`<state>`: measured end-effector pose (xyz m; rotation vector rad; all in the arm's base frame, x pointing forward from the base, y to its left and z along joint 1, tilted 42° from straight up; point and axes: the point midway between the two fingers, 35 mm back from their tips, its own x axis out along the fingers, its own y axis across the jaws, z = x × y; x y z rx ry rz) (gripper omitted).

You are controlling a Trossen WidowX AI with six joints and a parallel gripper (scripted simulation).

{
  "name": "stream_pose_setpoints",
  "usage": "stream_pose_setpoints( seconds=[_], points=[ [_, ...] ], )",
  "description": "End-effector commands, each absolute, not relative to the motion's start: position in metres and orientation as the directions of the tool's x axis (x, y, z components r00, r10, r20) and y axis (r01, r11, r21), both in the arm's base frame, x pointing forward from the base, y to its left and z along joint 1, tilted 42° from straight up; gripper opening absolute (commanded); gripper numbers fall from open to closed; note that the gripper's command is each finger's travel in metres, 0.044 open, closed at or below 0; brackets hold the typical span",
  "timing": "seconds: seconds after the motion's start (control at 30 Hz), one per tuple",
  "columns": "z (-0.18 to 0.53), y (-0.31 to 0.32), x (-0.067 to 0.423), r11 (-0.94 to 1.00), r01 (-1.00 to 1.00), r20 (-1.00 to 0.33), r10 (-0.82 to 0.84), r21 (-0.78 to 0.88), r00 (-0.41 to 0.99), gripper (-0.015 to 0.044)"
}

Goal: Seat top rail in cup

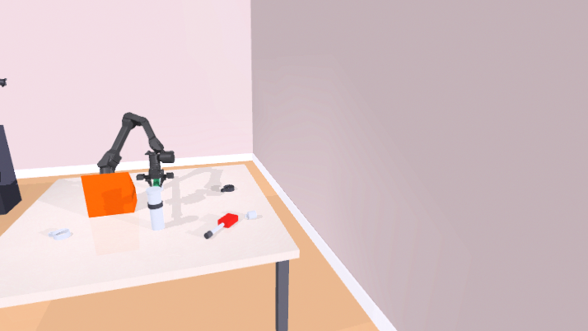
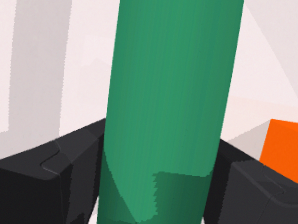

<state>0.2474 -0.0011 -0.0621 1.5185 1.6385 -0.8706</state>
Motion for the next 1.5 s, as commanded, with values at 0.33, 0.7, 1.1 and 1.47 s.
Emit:
stream_pose_setpoints(
  seconds=[0.33, 0.7, 1.1, 1.47],
  points=[
    [-0.065, -0.012, 0.252, 0.066, 0.998, -0.870, 0.492, 0.006, -0.027, 0.0000],
    [-0.067, -0.015, 0.252, 0.066, 0.998, -0.870, 0.492, 0.006, -0.027, 0.0000],
    [-0.070, -0.019, 0.253, 0.066, 0.998, -0.870, 0.492, 0.006, -0.027, 0.0000],
    [-0.073, -0.022, 0.253, 0.066, 0.998, -0.870, 0.492, 0.006, -0.027, 0.0000]
  ],
)
